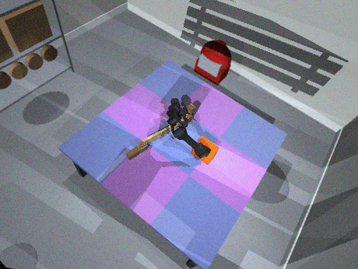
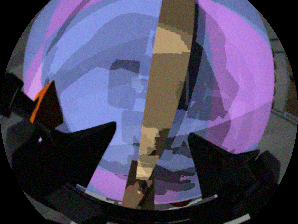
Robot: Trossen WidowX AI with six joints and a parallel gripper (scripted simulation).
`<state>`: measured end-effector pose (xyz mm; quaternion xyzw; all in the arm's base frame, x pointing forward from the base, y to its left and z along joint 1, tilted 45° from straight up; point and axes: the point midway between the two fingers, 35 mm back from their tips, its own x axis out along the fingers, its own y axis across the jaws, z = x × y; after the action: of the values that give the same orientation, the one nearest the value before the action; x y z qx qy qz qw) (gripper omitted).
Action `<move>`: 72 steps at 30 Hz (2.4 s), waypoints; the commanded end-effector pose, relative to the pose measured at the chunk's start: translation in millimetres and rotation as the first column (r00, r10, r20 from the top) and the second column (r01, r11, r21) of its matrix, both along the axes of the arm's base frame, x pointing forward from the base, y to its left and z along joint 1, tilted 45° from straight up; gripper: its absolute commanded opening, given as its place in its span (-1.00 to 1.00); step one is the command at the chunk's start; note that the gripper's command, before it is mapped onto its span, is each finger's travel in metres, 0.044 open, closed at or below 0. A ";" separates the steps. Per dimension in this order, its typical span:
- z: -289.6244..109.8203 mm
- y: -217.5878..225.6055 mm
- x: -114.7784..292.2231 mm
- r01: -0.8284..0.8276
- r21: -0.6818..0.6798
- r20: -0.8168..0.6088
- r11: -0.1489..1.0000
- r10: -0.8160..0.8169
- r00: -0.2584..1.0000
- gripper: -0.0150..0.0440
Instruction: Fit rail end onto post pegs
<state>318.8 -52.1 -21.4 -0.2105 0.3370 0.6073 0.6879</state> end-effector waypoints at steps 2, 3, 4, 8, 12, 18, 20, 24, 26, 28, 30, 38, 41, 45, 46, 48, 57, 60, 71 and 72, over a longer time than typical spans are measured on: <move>-8.0 8.5 -2.1 0.001 0.009 -0.011 1.000 -0.001 1.000 1.00; -9.1 9.7 -2.2 0.001 0.009 -0.011 1.000 -0.001 1.000 1.00; -10.1 10.9 -2.4 0.001 0.009 -0.011 1.000 0.000 1.000 1.00; -11.6 12.5 -2.6 0.000 0.009 -0.011 1.000 0.000 1.000 0.91; -11.6 12.5 -2.6 0.000 0.009 -0.011 1.000 0.000 1.000 0.56; -11.6 12.5 -2.6 0.000 0.009 -0.011 1.000 0.000 1.000 0.02; -11.6 12.5 -2.6 0.000 0.009 -0.011 1.000 0.000 1.000 -0.16; -11.6 12.5 -2.6 0.000 0.009 -0.011 1.000 0.000 1.000 -0.38; -11.6 12.5 -2.6 0.000 0.009 -0.011 1.000 0.000 1.000 -0.43; -11.6 12.5 -2.6 0.000 0.009 -0.011 1.000 0.000 1.000 -0.47; -11.6 12.5 -2.6 0.000 0.009 -0.011 1.000 0.000 1.000 -0.49; -11.6 12.5 -2.6 0.000 0.009 -0.011 1.000 0.000 1.000 -0.49; -11.6 12.5 -2.6 0.000 0.009 -0.011 1.000 0.000 1.000 -0.49; -9.0 10.2 -2.4 0.000 0.009 -0.011 1.000 0.000 1.000 -0.49; -8.7 9.9 -2.4 0.000 0.009 -0.011 1.000 0.000 1.000 -0.49; -8.0 9.2 -2.4 0.000 0.009 -0.011 1.000 0.000 1.000 -0.49; -4.9 5.8 -1.9 0.000 0.009 -0.011 1.000 0.000 1.000 -0.49; -3.8 4.7 -1.7 0.000 0.009 -0.011 1.000 0.000 1.000 -0.49; 0.0 0.7 -1.2 0.000 0.009 -0.011 1.000 0.000 1.000 -0.49; 0.3 0.3 -1.2 0.000 0.008 -0.011 1.000 0.000 1.000 -0.49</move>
<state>316.0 -48.7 -24.1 -0.2033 0.3409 0.6121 0.6839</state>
